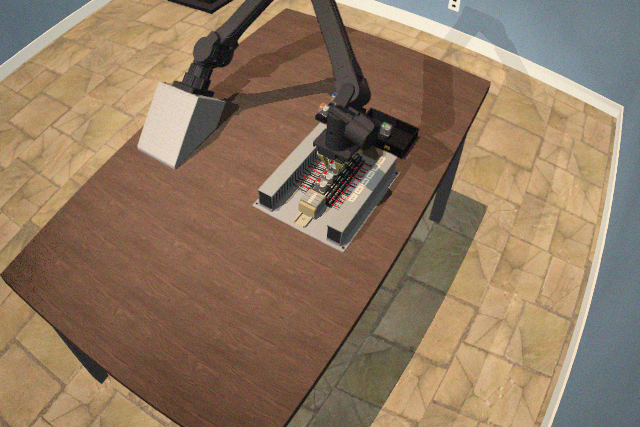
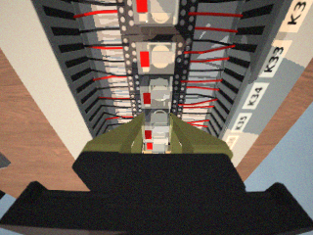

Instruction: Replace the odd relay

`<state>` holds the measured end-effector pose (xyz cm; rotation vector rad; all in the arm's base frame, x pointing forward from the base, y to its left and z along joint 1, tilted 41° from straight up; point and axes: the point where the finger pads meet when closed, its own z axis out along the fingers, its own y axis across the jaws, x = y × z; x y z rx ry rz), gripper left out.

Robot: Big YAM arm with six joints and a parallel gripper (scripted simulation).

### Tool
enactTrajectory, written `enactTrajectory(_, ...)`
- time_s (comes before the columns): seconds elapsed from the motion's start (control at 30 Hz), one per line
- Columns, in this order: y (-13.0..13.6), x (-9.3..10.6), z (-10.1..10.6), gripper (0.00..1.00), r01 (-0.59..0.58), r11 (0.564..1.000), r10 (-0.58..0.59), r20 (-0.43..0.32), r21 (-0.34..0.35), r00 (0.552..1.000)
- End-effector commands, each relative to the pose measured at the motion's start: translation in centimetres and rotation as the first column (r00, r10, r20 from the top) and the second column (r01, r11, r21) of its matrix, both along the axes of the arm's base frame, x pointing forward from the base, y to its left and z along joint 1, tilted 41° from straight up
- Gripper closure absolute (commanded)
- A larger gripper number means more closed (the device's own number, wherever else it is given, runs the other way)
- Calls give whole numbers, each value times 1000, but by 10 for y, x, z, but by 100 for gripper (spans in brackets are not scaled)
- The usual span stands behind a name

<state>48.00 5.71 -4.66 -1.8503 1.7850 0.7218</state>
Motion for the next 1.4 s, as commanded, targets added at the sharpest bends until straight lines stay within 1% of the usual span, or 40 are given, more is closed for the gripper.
enactTrajectory(0.0, -4, 13, 12, 100, 13, 1000, -13, 44, -1, 999)
enactTrajectory(1.13, 0, 12, 14, 100, 9, 1000, -8, 44, -1, 999)
enactTrajectory(1.37, 1, 9, 11, 100, 5, 1000, -5, 38, 0, 999)
